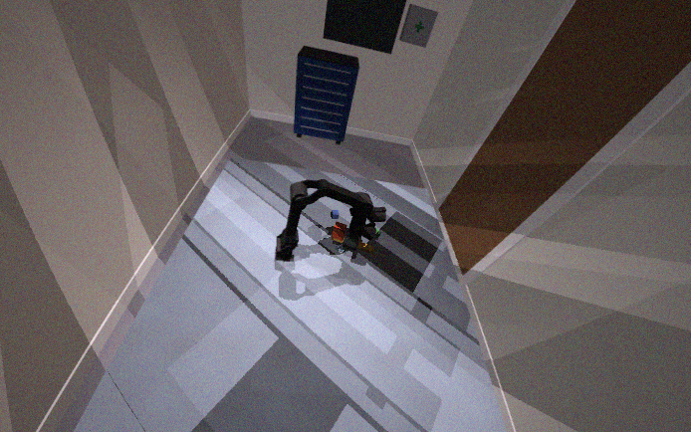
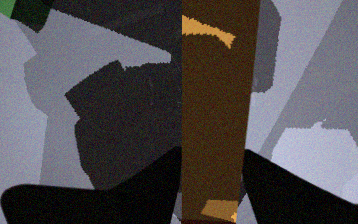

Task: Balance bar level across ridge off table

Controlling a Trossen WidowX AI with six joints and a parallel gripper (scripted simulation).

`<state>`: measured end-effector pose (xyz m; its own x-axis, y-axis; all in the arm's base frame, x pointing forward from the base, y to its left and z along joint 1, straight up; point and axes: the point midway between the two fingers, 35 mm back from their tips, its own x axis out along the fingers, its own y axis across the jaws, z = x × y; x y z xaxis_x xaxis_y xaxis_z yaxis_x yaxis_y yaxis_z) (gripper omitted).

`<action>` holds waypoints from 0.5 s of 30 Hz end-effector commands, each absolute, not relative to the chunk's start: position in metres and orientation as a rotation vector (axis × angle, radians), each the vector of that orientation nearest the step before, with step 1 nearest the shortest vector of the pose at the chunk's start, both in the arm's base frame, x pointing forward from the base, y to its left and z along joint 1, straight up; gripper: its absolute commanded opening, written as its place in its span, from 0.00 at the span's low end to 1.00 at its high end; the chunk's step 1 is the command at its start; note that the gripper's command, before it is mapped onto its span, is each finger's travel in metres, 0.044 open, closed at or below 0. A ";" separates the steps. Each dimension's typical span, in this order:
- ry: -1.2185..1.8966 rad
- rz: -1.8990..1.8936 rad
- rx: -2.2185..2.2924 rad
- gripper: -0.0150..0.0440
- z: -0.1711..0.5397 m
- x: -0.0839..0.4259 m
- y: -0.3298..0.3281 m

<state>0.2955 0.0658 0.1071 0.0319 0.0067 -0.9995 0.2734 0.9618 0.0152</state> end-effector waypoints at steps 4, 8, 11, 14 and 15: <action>1.529 -0.208 0.225 0.55 0.107 0.295 0.066; 1.529 -0.208 0.225 0.57 0.107 0.295 0.066; 1.529 -0.208 0.225 0.57 0.107 0.295 0.066; 1.529 -0.208 0.225 0.57 0.107 0.295 0.066; 1.529 -0.208 0.225 0.57 0.107 0.295 0.066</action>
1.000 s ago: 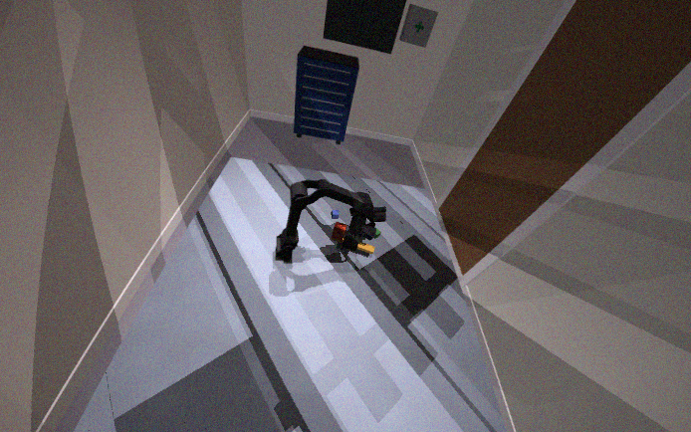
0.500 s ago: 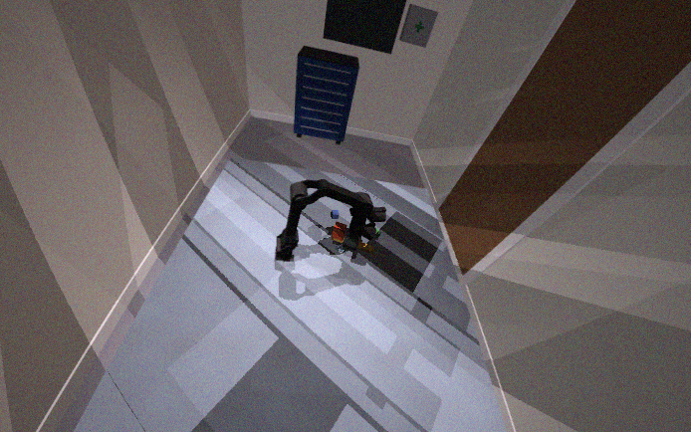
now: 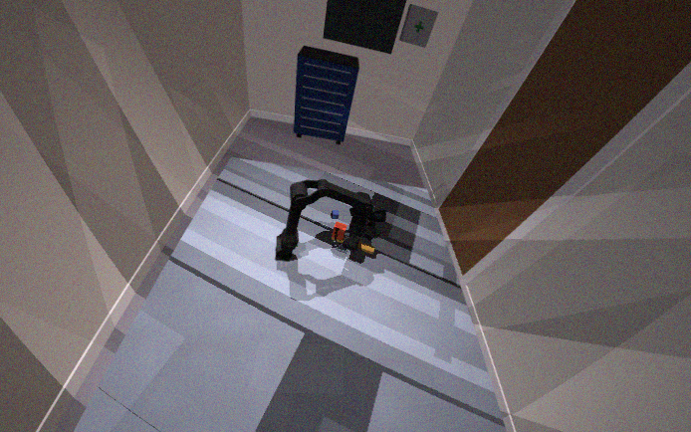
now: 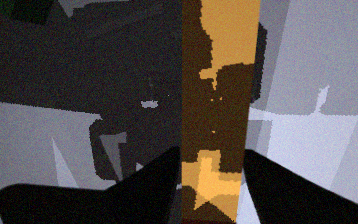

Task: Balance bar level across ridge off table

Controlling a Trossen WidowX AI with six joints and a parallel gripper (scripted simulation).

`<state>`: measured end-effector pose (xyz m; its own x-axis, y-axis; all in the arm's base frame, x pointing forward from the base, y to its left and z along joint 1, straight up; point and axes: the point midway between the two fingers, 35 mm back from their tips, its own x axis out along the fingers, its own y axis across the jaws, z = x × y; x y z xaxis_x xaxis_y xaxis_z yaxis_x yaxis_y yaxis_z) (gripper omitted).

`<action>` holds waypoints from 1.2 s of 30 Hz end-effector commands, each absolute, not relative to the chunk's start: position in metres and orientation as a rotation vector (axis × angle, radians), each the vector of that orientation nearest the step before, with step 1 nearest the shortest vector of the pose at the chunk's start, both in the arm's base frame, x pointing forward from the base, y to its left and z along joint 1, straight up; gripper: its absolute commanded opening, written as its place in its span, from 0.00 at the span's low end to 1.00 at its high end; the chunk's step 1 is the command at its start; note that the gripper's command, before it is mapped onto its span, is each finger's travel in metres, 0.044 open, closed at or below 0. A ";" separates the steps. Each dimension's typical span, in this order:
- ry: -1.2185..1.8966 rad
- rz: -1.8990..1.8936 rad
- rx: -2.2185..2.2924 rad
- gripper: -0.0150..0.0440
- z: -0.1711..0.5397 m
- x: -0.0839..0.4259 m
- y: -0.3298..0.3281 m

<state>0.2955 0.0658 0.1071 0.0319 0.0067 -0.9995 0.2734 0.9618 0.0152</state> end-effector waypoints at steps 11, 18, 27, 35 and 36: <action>1.529 -0.208 0.225 0.97 0.107 0.295 0.066; 1.529 -0.208 0.225 1.00 0.134 0.299 0.066; 1.529 -0.208 0.225 1.00 0.207 0.293 0.065; 1.529 -0.208 0.225 1.00 0.207 0.293 0.065; 1.529 -0.208 0.225 1.00 0.207 0.293 0.065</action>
